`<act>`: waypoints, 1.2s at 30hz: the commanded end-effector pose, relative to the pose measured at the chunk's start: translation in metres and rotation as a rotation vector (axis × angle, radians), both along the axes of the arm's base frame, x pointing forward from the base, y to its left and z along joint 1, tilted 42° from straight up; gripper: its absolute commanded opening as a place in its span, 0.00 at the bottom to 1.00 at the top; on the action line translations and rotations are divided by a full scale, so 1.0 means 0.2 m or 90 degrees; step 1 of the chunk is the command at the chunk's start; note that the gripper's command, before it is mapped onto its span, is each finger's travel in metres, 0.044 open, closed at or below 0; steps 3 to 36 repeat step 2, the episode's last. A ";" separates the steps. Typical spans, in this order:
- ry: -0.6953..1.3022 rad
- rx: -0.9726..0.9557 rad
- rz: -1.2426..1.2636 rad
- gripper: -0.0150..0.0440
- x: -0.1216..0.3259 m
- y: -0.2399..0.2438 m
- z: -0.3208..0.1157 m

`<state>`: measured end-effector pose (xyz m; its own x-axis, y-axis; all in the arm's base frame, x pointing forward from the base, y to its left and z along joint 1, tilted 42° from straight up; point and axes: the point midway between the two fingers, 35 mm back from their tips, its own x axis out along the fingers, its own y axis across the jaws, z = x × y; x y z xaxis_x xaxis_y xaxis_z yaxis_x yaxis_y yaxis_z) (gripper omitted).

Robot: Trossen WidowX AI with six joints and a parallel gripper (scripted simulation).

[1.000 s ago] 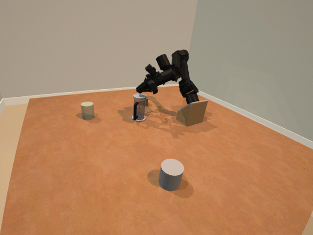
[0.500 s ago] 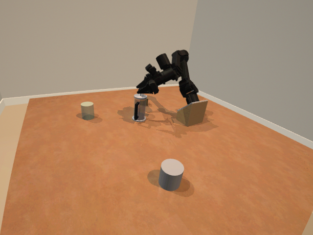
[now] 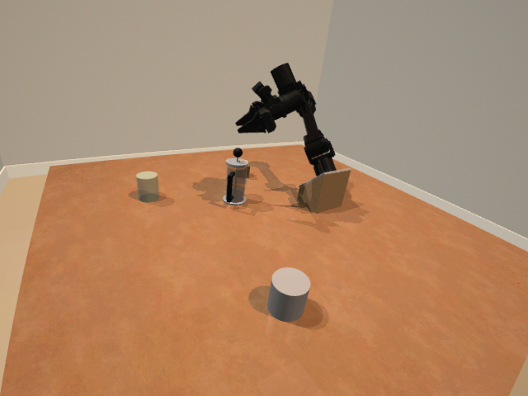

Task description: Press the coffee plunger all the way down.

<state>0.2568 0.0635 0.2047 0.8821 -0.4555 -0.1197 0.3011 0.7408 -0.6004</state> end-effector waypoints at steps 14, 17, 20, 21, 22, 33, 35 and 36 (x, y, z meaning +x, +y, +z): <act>-0.005 0.003 -0.001 1.00 -0.01 0.00 0.02; -0.005 0.003 -0.001 1.00 -0.01 0.00 0.02; -0.005 0.003 -0.001 1.00 -0.01 0.00 0.02; -0.005 0.003 -0.001 1.00 -0.01 0.00 0.02; -0.005 0.003 -0.001 1.00 -0.01 0.00 0.02; -0.005 0.003 -0.001 1.00 -0.01 0.00 0.02; -0.005 0.003 -0.001 1.00 -0.01 0.00 0.02; -0.005 0.003 -0.001 1.00 -0.01 0.00 0.02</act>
